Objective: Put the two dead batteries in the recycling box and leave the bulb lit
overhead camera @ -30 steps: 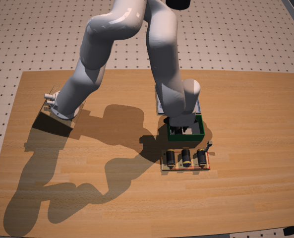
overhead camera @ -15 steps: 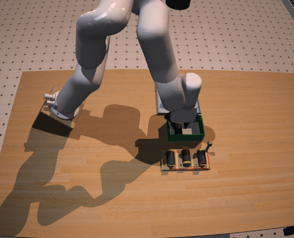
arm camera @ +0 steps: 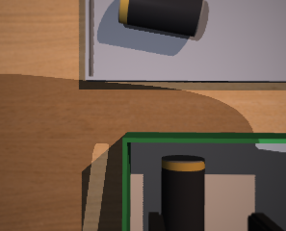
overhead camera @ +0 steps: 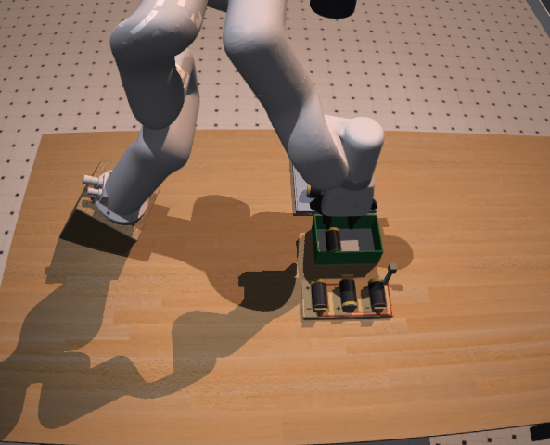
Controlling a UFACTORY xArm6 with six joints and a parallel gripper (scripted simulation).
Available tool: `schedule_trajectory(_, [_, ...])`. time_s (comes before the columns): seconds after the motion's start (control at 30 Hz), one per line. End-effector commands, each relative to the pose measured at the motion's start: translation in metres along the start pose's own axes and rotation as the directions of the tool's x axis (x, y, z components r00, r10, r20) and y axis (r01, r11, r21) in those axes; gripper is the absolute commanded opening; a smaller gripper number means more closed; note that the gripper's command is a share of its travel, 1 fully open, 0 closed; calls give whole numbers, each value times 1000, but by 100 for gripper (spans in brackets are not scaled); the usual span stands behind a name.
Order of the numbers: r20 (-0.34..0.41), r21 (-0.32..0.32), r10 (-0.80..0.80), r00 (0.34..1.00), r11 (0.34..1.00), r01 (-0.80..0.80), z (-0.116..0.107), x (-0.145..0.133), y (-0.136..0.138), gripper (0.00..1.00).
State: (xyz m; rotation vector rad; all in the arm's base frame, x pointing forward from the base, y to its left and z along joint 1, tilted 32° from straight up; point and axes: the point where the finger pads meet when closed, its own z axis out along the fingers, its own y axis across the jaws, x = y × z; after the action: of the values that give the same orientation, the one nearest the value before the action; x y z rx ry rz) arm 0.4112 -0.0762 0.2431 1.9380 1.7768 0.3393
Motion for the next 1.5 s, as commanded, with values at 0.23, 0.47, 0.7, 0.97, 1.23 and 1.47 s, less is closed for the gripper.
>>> schedule_trajectory(0.23, [0,-2,0,1000,1000,0,-8,0,1,51])
schedule_trajectory(0.47, [0,-2,0,1000,1000,0,-43,0,1,51])
schedule_trajectory(0.7, [0,-2,0,1000,1000,0,-43,-6,1,51])
schedule_trajectory(0.97, [0,-2,0,1000,1000,0,-43,-42,6,51])
schedule_trajectory(1.23, [0,-2,0,1000,1000,0,-43,-114,15,51])
schedule_trajectory(1.47, [0,-2,0,1000,1000,0,-43,-137,18,51])
